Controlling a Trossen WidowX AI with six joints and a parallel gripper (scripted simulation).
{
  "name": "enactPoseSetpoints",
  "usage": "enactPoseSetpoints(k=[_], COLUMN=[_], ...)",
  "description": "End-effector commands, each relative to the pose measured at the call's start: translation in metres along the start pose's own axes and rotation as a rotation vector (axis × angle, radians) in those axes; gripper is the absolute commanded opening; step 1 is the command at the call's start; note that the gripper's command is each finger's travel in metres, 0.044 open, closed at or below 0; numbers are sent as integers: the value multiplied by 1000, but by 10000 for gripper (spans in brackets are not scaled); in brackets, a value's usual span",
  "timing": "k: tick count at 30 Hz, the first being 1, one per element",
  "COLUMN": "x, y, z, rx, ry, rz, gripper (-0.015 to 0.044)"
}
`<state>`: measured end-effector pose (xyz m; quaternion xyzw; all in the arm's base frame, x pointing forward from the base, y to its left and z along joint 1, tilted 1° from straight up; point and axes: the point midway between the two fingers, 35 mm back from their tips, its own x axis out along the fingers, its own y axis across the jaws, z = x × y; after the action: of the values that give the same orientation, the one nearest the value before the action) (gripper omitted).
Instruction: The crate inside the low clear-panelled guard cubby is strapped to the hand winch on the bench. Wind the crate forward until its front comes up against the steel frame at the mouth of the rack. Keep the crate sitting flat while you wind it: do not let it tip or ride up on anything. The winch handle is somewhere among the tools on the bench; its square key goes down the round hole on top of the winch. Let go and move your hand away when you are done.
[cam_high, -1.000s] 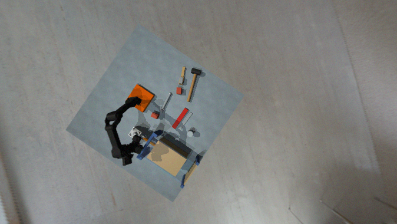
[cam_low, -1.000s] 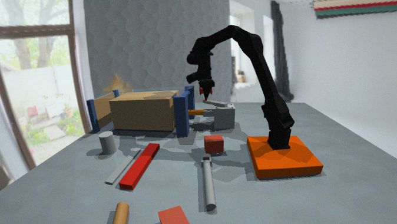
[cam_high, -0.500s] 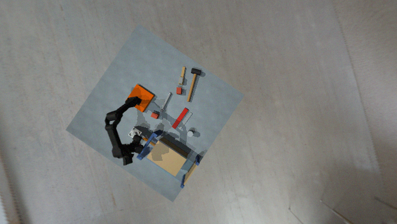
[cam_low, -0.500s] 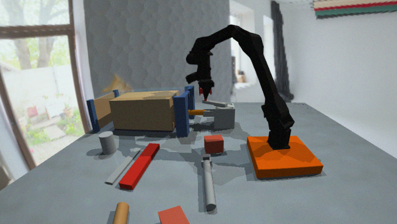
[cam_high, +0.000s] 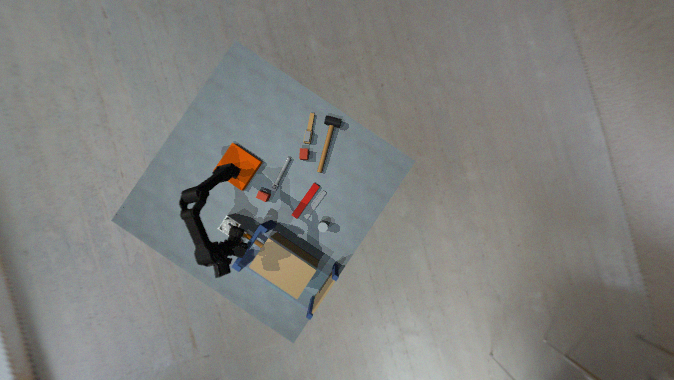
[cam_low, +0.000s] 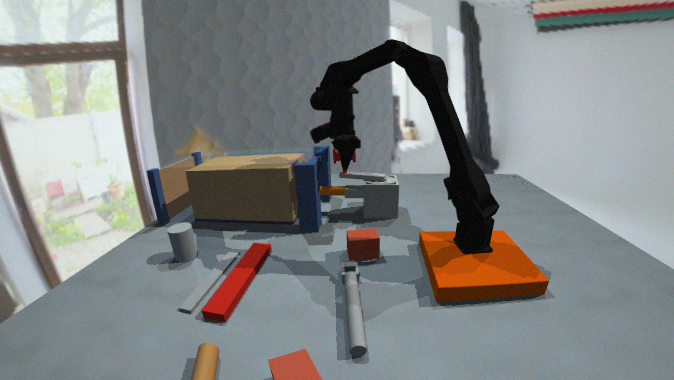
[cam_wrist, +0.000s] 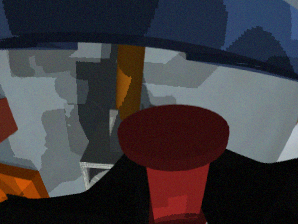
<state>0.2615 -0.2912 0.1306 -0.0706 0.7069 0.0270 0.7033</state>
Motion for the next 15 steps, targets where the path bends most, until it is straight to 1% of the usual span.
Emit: enactPoseSetpoints(k=[1, 15], x=[-1, -1], y=[17, 37], z=[7, 10], rx=[-12, -12], ry=[-12, -12], rz=[31, 33], gripper=[0, 0])
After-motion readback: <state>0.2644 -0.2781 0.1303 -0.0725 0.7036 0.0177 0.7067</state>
